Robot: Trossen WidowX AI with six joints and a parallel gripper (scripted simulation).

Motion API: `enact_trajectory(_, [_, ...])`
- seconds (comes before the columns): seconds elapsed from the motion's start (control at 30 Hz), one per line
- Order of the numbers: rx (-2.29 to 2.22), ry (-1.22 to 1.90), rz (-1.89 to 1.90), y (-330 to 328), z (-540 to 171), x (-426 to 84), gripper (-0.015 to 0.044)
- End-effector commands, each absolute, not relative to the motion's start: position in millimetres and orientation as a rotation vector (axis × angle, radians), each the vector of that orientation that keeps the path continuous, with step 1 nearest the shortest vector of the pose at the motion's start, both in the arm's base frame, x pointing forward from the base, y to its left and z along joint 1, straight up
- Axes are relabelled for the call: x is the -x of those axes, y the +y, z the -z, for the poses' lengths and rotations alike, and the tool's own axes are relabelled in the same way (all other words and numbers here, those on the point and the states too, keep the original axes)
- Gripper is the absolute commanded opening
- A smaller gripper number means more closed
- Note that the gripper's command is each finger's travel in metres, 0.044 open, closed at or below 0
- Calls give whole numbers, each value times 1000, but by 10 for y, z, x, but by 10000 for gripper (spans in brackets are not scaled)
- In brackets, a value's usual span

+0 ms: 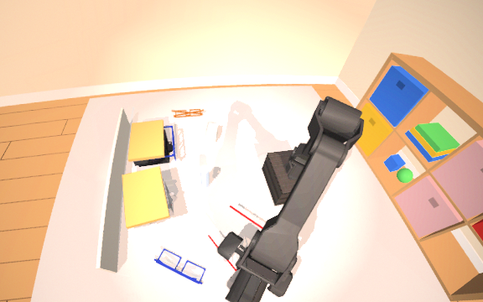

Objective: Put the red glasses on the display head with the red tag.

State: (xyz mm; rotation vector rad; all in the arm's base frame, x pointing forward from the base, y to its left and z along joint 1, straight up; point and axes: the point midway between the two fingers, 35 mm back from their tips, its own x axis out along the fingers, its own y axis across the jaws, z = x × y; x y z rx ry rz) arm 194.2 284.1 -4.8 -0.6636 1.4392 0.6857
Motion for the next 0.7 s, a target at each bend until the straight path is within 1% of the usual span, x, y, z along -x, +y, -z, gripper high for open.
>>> enact_trajectory(0.0, [663,1444,-683,2820,57,-1908,0])
enact_trajectory(0.67, [663,1444,-683,2758,62,-1823,0])
